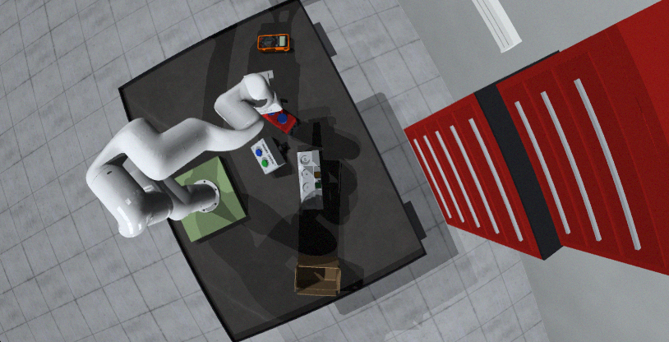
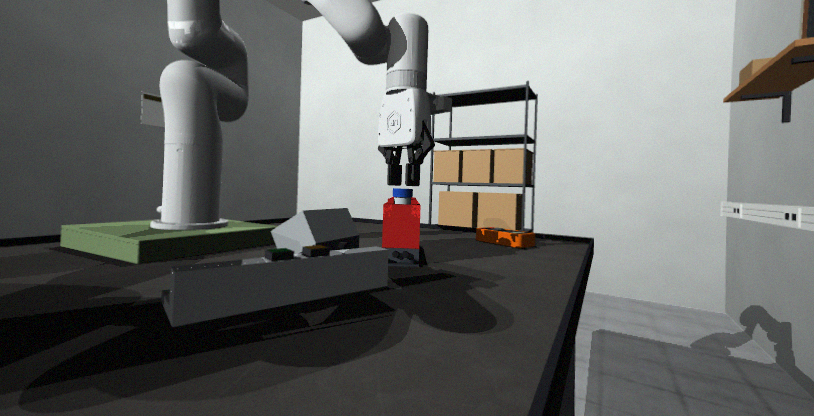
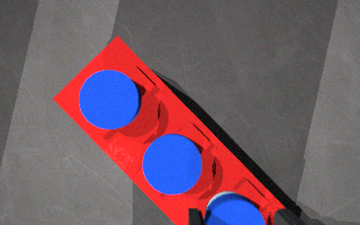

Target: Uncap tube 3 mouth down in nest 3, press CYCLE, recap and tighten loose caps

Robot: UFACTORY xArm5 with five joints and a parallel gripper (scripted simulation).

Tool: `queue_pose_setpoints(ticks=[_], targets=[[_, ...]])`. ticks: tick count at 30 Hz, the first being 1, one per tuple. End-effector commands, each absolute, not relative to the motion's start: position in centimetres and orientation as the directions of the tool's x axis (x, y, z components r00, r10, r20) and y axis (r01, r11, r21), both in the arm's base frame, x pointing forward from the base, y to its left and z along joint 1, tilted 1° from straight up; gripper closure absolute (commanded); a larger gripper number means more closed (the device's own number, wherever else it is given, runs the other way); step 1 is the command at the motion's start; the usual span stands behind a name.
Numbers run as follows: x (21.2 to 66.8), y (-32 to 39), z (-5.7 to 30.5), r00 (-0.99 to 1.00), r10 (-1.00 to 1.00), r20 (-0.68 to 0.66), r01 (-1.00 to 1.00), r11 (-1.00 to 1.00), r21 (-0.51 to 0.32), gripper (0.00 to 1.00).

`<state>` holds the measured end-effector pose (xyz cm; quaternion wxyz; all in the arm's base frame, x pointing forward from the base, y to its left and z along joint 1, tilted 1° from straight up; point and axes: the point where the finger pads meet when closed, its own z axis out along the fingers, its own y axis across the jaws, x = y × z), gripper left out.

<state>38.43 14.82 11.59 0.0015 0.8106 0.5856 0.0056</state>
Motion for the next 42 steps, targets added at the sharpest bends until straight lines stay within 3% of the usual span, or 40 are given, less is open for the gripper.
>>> queue_pose_setpoints(ticks=[1,35,36,42], targets=[[38.6,14.9,10.9,0.314,0.949,0.005,0.949,-0.314,0.017,0.54],[38.6,14.9,9.9,0.314,0.949,0.005,0.949,-0.314,0.017,0.54],[38.6,14.9,9.9,0.314,0.949,0.005,0.949,-0.314,0.017,1.00],[38.6,14.9,9.9,0.314,0.949,0.005,0.949,-0.314,0.017,1.00]])
